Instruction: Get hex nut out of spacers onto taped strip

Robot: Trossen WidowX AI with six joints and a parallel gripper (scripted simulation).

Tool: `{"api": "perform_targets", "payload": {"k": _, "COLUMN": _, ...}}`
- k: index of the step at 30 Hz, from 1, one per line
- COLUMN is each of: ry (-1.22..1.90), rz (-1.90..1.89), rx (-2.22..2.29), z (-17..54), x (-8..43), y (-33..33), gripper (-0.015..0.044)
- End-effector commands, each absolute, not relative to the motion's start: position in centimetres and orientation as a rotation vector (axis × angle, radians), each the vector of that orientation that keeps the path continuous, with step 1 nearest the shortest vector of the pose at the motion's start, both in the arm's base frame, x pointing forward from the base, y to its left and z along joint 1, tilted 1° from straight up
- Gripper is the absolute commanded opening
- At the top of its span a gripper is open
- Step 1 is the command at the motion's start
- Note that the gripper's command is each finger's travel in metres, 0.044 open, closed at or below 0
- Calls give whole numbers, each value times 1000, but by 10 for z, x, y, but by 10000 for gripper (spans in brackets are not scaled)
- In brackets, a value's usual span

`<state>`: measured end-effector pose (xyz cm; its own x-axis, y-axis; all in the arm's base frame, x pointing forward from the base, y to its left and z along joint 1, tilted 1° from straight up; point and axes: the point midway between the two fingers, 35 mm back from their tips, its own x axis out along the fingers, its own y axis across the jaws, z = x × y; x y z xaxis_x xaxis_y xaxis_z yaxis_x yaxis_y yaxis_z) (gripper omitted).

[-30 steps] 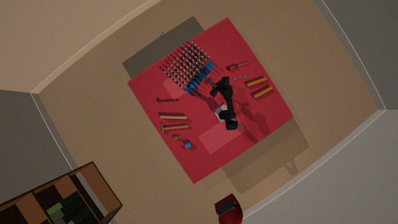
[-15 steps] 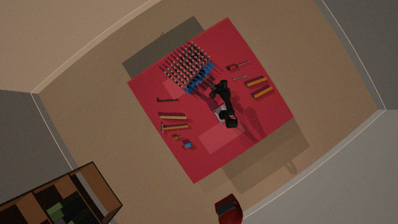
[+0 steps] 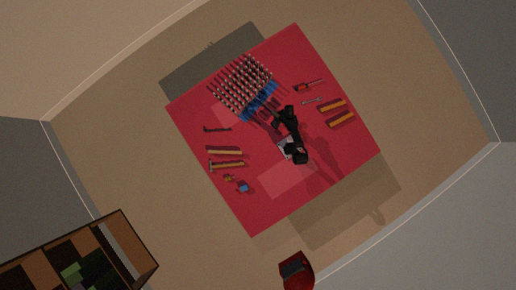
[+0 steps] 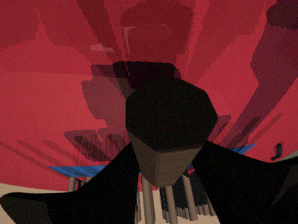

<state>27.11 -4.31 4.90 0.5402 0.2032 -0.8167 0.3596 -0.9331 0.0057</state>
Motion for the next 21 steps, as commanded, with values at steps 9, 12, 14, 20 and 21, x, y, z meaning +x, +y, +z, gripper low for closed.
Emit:
{"api": "perform_targets", "payload": {"k": 9, "ry": 477, "rz": -1340, "rx": 2604, "z": 50, "x": 281, "y": -40, "gripper": 0}}
{"api": "perform_targets", "payload": {"k": 12, "ry": 477, "rz": -1340, "rx": 2604, "z": 50, "x": 283, "y": -40, "gripper": 0}}
{"api": "perform_targets", "payload": {"k": 14, "ry": 477, "rz": -1340, "rx": 2604, "z": 50, "x": 285, "y": -39, "gripper": 0}}
{"api": "perform_targets", "payload": {"k": 20, "ry": 477, "rz": -1339, "rx": 2604, "z": 51, "x": 289, "y": -38, "gripper": 0}}
{"api": "perform_targets", "payload": {"k": 21, "ry": 477, "rz": -1339, "rx": 2604, "z": 51, "x": 290, "y": -37, "gripper": 0}}
